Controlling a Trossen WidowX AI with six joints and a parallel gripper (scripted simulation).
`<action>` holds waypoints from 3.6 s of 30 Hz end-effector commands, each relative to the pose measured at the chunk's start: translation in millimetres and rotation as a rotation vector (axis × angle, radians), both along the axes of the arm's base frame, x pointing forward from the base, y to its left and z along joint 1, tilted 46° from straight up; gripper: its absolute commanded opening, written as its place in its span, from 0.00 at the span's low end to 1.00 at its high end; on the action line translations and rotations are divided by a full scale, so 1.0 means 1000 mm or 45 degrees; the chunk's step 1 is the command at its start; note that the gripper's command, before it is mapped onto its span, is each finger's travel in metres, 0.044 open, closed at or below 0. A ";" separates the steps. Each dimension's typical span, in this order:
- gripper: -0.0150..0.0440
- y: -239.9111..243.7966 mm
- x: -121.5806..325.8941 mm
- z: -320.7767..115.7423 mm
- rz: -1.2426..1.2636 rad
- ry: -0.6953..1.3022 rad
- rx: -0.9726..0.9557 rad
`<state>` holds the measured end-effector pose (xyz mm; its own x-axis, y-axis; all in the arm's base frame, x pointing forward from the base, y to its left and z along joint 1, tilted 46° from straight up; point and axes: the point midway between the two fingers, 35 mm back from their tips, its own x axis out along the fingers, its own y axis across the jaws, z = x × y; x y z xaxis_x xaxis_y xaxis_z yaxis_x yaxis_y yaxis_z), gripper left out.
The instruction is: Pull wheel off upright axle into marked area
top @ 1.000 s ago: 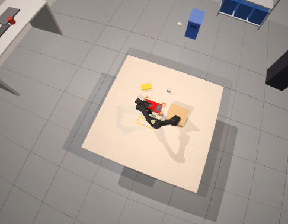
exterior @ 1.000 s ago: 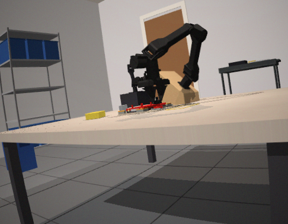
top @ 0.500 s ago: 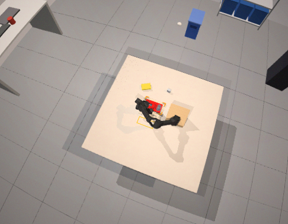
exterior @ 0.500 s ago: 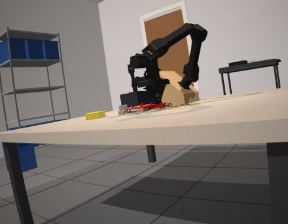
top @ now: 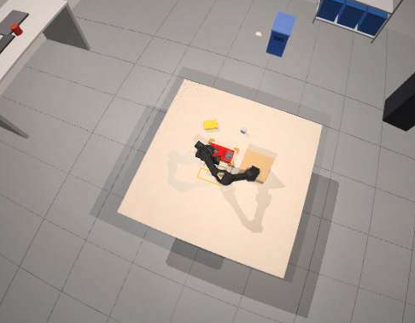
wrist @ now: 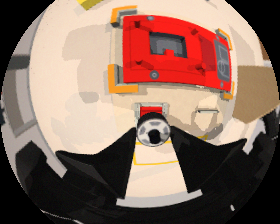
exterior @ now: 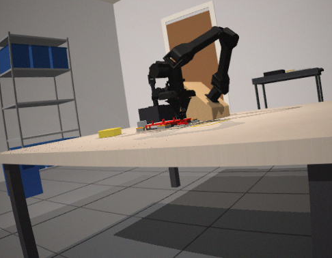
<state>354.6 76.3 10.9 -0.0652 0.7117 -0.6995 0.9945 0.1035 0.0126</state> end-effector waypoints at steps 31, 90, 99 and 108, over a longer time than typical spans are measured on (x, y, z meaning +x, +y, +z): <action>0.25 -0.009 0.001 0.008 0.003 -0.005 -0.001; 0.25 -0.022 0.002 0.021 -0.001 -0.003 0.000; 0.25 -0.035 0.004 0.034 -0.001 -0.003 -0.001; 0.25 -0.034 -0.001 0.050 -0.009 0.002 0.001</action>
<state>359.2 33.3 55.5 -0.0501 0.7118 -0.7006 0.9954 0.0925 0.0229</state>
